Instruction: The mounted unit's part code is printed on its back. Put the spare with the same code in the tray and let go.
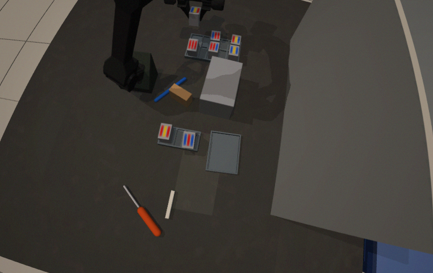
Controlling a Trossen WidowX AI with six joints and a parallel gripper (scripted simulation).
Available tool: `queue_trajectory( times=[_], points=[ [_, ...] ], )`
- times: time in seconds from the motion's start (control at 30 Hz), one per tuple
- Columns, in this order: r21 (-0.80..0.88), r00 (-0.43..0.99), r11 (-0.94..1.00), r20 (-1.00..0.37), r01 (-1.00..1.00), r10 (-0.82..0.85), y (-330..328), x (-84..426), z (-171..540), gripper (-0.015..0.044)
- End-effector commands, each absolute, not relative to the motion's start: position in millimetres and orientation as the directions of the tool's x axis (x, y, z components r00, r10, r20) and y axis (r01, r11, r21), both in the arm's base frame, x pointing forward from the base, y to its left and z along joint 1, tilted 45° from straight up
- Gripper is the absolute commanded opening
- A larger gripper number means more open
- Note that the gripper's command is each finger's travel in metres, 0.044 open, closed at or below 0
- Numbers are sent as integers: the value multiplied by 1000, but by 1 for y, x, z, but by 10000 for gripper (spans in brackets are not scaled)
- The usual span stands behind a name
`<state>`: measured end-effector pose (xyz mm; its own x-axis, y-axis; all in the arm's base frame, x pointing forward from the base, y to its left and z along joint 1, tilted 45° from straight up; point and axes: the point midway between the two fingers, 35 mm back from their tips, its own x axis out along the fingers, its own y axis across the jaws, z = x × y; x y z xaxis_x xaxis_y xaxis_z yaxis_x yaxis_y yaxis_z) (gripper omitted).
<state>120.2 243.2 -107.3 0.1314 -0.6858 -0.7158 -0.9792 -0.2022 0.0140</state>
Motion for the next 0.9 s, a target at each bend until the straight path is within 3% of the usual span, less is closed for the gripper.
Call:
queue_trajectory(
  times=[0.0,0.33,0.87],
  points=[
    [7,131,-197,-725,-980,-676,259,118,-98,0],
    [9,127,-194,-727,-981,-675,278,117,-78,0],
    [12,134,-227,-776,-974,-617,252,220,0,0]
  ],
)
